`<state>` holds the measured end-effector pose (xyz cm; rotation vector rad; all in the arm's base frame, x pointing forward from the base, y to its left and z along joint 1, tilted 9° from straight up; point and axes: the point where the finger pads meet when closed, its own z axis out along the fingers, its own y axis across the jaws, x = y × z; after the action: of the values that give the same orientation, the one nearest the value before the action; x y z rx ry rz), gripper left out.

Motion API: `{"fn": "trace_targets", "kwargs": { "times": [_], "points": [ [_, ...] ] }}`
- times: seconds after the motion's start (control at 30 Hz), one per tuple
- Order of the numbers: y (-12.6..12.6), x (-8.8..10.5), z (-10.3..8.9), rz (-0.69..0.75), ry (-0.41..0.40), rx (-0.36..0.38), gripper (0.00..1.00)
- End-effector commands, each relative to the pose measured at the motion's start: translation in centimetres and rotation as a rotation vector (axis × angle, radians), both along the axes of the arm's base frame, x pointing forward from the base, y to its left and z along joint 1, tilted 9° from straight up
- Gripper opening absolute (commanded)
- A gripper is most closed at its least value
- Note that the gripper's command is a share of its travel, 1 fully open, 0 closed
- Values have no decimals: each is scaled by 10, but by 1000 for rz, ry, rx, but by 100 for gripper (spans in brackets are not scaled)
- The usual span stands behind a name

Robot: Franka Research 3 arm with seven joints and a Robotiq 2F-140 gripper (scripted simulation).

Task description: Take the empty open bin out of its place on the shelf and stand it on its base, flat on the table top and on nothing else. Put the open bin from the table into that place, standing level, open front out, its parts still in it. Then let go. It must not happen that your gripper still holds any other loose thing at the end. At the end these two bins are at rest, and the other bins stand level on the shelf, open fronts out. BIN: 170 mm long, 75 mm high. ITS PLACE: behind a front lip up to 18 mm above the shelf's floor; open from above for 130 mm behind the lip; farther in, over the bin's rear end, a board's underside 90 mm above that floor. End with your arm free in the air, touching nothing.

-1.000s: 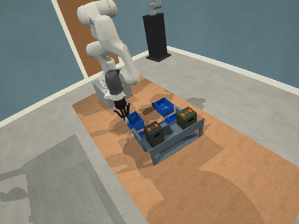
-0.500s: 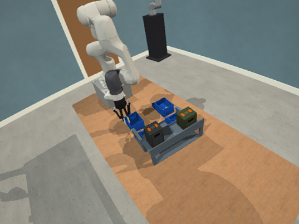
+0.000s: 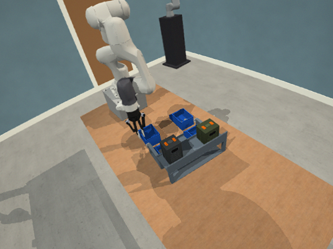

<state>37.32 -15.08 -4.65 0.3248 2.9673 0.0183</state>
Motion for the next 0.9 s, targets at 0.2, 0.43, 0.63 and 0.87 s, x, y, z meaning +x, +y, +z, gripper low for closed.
{"fn": "trace_targets", "kwargs": {
  "times": [0.2,0.43,0.63,0.87],
  "points": [
    [-1,1,0,3,-3,-3,15],
    [-1,1,1,3,-3,-3,15],
    [-1,1,1,3,-3,-3,15],
    [-1,0,7,3,-3,-3,15]
  ]
}}
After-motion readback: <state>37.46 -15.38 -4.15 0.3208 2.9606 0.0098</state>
